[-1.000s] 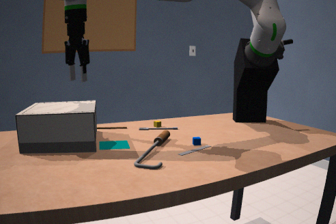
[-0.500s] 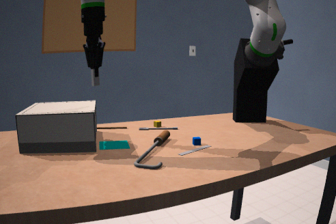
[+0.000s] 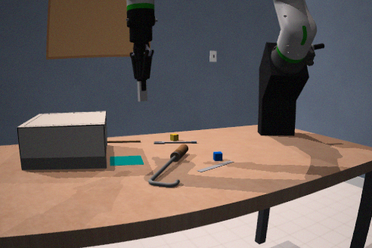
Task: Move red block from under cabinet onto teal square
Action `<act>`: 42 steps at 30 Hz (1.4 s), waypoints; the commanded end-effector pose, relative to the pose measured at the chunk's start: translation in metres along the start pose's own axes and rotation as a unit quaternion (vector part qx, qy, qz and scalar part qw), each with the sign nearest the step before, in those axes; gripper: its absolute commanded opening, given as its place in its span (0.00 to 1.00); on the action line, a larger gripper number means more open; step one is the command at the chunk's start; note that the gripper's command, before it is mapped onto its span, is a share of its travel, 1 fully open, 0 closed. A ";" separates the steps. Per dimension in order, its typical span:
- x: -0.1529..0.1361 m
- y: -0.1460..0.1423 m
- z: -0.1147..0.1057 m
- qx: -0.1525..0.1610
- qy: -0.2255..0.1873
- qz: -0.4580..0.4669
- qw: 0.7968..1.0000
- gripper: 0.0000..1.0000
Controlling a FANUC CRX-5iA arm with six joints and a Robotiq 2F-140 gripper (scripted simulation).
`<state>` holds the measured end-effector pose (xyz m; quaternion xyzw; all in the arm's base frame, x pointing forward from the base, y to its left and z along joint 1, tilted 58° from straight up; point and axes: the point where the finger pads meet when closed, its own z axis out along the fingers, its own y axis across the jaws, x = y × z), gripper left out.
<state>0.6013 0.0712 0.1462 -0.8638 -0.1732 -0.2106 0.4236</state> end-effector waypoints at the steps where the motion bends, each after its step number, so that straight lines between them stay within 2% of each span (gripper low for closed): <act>1: -0.040 -0.037 0.008 -0.004 0.014 0.039 0.999 0.00; 2: -0.040 -0.037 0.008 -0.004 0.014 0.039 0.999 0.00; 4: -0.065 -0.056 0.015 -0.002 0.017 0.061 0.998 0.00; 9: -0.092 -0.074 0.021 0.000 0.020 0.084 0.996 0.00; 42: -0.095 -0.076 0.022 0.000 0.020 0.086 0.996 0.00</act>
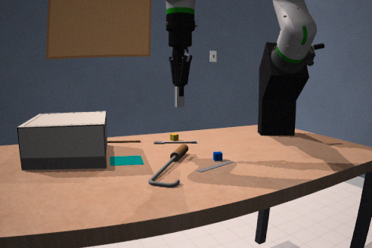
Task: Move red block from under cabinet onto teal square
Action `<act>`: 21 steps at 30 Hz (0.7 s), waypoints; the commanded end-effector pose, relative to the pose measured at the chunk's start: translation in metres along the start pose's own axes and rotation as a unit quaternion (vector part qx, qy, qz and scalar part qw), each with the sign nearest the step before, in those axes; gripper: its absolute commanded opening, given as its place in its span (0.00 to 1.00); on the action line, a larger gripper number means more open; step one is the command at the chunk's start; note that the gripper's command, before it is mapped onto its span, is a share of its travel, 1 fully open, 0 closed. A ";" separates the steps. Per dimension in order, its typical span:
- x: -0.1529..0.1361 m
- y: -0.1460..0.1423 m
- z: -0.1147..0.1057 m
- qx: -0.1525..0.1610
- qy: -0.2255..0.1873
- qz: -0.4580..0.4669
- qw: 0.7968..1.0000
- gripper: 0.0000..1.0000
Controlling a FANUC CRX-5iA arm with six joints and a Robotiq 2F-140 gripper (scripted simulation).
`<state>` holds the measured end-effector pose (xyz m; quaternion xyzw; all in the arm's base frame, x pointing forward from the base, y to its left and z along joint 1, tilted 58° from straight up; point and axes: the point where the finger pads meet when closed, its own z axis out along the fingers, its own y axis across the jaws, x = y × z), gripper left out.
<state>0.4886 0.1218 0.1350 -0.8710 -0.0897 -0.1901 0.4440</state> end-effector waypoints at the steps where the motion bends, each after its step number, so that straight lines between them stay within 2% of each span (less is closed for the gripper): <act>1: 0.000 0.000 0.000 0.000 0.000 0.000 1.000 0.00; 9: 0.000 0.000 0.000 0.000 0.000 -0.008 1.000 0.00; 12: 0.000 0.000 0.000 0.000 0.000 -0.088 0.996 0.00; 14: 0.000 0.000 0.000 0.000 0.000 -0.177 0.984 0.00; 18: 0.000 -0.001 0.000 -0.002 -0.002 -0.269 0.963 0.00; 20: 0.000 -0.001 0.000 -0.002 -0.002 -0.269 0.963 0.00; 21: 0.000 -0.001 0.000 -0.002 -0.002 -0.340 0.940 0.00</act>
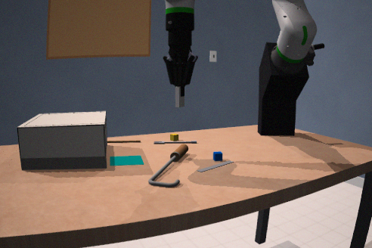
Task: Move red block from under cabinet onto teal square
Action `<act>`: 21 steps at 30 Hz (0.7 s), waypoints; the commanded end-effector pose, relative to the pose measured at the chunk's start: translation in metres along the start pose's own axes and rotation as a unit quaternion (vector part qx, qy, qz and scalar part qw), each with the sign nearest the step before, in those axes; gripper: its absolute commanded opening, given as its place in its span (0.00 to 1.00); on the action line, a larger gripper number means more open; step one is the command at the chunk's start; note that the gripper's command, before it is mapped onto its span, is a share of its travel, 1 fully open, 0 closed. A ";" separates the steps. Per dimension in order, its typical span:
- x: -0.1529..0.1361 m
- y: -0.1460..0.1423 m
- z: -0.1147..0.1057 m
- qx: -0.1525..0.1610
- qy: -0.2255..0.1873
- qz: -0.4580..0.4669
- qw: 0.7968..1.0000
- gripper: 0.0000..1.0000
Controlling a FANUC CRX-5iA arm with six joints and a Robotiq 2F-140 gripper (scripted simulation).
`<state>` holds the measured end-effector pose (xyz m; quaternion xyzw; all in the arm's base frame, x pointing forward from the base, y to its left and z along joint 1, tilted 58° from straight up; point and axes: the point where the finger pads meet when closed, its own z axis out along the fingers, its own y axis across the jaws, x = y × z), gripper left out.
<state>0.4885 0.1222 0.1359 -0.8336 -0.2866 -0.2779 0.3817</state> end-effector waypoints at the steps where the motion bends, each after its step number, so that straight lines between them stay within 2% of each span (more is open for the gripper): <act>1: 0.000 0.000 0.000 0.002 0.009 -0.139 0.990 0.00; 4: 0.000 0.000 0.000 0.003 0.012 -0.191 0.981 0.00; 12: 0.000 0.000 0.000 0.003 0.012 -0.191 0.981 0.00; 13: 0.000 0.000 0.000 0.003 0.012 -0.191 0.981 0.34; 21: 0.000 0.000 0.000 0.003 0.012 -0.191 0.981 0.34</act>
